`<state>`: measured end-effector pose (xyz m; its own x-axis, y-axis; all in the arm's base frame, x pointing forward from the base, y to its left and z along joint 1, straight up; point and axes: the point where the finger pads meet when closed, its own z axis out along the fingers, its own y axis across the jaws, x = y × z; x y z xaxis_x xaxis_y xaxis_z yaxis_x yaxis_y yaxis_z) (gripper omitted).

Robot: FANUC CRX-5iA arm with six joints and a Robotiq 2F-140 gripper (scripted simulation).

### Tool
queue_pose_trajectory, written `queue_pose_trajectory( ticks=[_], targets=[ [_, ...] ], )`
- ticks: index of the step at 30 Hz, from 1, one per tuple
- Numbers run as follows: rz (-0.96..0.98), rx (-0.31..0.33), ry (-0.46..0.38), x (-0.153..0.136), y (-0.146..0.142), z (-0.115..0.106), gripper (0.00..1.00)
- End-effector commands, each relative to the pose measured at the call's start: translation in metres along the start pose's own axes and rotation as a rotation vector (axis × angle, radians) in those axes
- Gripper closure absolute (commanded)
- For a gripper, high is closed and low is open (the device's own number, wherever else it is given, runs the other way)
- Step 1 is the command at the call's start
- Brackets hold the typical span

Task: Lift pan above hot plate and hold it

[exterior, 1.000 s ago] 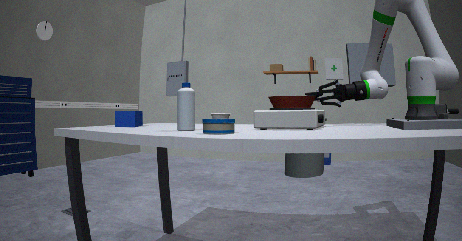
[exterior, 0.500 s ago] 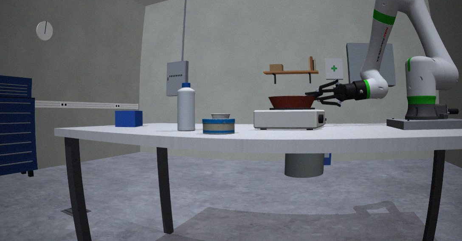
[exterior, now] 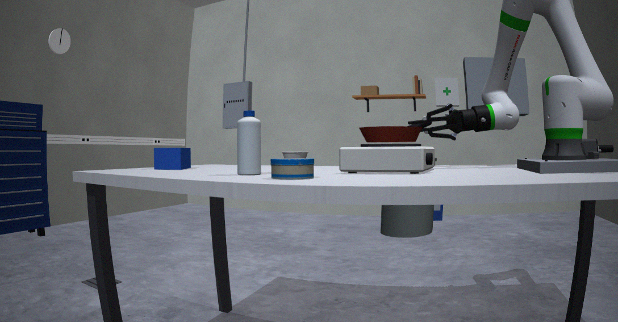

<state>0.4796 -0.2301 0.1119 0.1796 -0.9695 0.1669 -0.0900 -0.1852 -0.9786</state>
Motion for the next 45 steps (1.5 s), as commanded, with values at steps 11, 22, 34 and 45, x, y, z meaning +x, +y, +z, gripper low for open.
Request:
queue_pose_trajectory(
  ticks=[11, 22, 34, 45],
  targets=[
    [-0.001, 0.002, 0.001, 0.003, -0.015, -0.002, 0.90],
    [-0.001, 0.002, 0.000, 0.005, -0.029, -0.003, 0.90],
    [-0.001, 0.002, 0.000, 0.008, -0.046, -0.005, 0.90],
    [-0.001, 0.002, 0.000, 0.012, -0.067, -0.008, 0.90]
  ],
)
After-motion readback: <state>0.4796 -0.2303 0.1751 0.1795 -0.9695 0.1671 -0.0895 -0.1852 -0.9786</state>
